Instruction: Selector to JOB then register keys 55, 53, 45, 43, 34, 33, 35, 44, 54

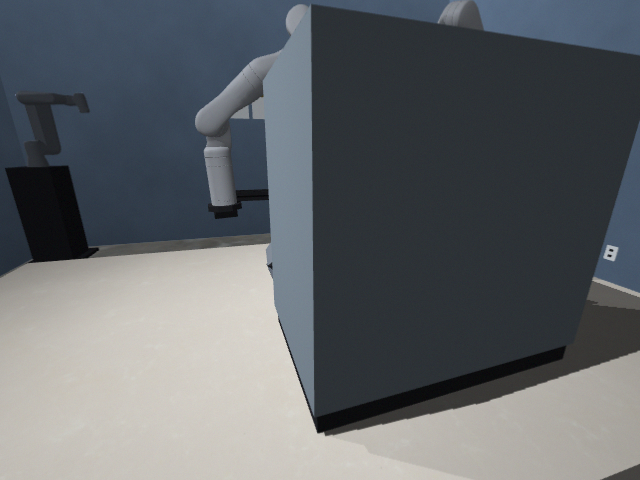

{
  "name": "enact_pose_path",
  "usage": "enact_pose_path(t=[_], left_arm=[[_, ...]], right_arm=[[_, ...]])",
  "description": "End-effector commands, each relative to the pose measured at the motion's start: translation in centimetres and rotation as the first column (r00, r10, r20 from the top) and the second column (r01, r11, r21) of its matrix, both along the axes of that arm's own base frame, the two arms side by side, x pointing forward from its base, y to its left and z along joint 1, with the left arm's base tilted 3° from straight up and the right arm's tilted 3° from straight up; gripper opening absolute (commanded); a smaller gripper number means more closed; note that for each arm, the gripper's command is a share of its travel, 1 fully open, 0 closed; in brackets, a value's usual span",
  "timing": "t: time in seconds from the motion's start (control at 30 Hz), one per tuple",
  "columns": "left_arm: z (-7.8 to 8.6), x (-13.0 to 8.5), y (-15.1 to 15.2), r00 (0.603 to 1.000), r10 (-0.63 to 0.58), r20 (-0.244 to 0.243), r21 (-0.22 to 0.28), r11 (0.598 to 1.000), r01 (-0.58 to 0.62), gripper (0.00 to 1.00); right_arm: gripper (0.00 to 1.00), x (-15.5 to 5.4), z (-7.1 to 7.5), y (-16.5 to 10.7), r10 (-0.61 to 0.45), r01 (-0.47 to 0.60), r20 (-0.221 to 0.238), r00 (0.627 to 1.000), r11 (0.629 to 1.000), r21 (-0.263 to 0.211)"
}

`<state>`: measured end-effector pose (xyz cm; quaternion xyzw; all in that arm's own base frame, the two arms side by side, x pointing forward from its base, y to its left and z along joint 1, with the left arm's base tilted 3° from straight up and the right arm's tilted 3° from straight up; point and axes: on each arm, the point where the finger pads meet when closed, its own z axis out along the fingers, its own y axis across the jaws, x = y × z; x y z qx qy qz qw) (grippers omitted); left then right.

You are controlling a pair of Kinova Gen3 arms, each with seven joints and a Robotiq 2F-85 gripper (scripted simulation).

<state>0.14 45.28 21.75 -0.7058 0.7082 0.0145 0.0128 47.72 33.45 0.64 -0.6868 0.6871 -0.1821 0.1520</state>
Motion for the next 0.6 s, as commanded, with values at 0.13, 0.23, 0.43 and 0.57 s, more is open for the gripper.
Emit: enact_pose_path(t=[0.13, 0.23, 0.43, 0.57], left_arm=[[0.07, -0.01, 0.03, 1.0, 0.0, 0.0, 0.002, 1.0, 0.0, 1.0], [0.07, -0.01, 0.03, 1.0, 0.0, 0.0, 0.002, 1.0, 0.0, 1.0], [0.07, -0.01, 0.03, 1.0, 0.0, 0.0, 0.002, 1.0, 0.0, 1.0], [0.07, -0.01, 0.03, 1.0, 0.0, 0.0, 0.002, 1.0, 0.0, 1.0]], right_arm=[[0.099, 0.05, 0.09, 0.05, 0.0, 0.0, 0.001, 1.0, 1.0, 0.002], [0.099, 0.05, 0.09, 0.05, 0.0, 0.0, 0.001, 1.0, 1.0, 0.002], [0.099, 0.09, 0.01, 0.05, 0.0, 0.0, 0.001, 1.0, 1.0, 0.002], [0.099, 0.14, -0.08, 0.04, 0.0, 0.0, 0.001, 1.0, 1.0, 0.002]])
